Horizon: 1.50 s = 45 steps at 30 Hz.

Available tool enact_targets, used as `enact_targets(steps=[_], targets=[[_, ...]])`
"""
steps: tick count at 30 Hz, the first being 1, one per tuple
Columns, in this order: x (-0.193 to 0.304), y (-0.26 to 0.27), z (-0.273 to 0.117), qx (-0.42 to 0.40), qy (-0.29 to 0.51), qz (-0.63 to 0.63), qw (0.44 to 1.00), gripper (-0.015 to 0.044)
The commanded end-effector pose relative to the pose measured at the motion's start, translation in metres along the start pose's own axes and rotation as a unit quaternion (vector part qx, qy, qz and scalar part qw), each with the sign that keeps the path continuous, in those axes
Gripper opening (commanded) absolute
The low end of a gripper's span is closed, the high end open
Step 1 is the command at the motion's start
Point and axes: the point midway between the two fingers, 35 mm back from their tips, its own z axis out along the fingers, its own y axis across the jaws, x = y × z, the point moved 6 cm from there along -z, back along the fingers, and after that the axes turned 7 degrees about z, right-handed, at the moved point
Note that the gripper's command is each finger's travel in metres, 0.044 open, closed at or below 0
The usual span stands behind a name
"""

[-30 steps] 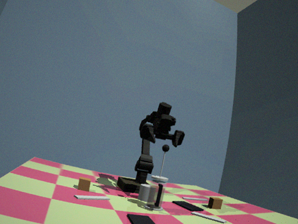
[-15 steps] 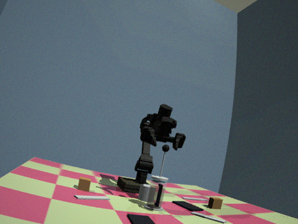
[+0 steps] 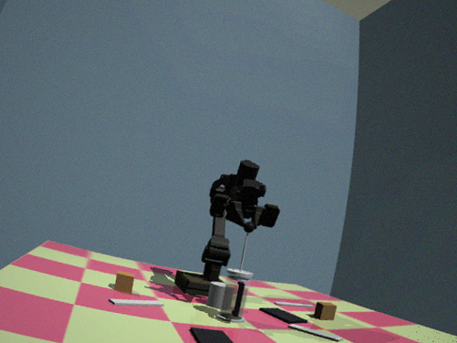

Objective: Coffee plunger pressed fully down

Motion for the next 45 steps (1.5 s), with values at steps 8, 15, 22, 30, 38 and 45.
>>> enact_targets(steps=[8, 15, 22, 30, 38, 45], targets=[[0.002, 0.000, 0.002, 0.000, 0.000, -0.001, 1.000, 0.0115], [0.010, -0.001, 0.010, 0.000, 0.000, -0.001, 1.000, 0.0115], [0.019, -0.002, 0.017, 0.000, -0.001, -0.001, 1.000, 0.0115], [0.029, -0.004, 0.026, 0.000, -0.001, -0.001, 1.000, 0.0115], [0.040, -0.005, 0.034, 0.000, -0.001, -0.001, 1.000, 0.0115], [0.049, -0.006, 0.041, 0.000, -0.001, -0.001, 1.000, 0.0115]])
